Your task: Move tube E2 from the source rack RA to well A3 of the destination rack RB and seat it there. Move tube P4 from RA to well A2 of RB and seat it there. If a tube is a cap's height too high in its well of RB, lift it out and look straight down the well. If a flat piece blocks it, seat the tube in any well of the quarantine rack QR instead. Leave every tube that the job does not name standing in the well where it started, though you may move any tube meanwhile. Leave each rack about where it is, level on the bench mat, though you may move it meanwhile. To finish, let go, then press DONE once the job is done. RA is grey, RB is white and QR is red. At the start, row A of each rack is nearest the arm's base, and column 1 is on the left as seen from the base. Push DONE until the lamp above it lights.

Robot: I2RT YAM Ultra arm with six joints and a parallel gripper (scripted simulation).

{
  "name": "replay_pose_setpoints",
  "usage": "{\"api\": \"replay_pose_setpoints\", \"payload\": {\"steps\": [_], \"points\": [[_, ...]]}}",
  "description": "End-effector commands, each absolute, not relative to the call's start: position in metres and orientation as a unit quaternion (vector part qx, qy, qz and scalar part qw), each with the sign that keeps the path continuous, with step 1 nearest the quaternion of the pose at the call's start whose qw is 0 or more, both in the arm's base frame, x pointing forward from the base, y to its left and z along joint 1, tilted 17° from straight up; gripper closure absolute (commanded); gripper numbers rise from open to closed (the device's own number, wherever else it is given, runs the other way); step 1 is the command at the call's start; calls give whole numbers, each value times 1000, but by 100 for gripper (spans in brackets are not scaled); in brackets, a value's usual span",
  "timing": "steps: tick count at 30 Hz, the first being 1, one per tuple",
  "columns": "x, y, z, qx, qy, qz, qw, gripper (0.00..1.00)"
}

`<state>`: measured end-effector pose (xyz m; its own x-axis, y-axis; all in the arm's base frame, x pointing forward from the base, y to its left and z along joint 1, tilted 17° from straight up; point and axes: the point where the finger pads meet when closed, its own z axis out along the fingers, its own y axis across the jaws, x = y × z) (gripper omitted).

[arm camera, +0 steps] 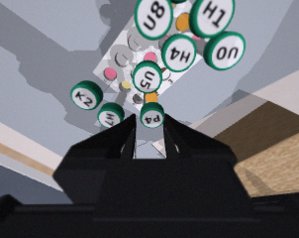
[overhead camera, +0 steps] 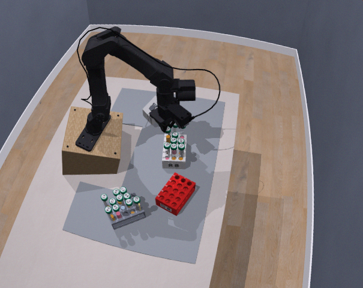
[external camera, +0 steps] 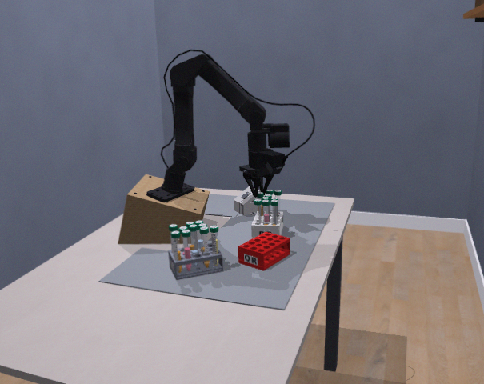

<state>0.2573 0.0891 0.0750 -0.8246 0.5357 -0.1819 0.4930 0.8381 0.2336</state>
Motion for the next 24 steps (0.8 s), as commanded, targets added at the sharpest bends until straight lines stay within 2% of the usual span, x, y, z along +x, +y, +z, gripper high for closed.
{"api": "replay_pose_setpoints", "payload": {"steps": [1, 14, 15, 24], "points": [[256, 89, 74, 270, 951, 87, 121, 70], [247, 87, 72, 268, 953, 79, 114, 70], [258, 91, 89, 267, 950, 92, 133, 70], [257, 90, 109, 267, 950, 93, 133, 70]]}}
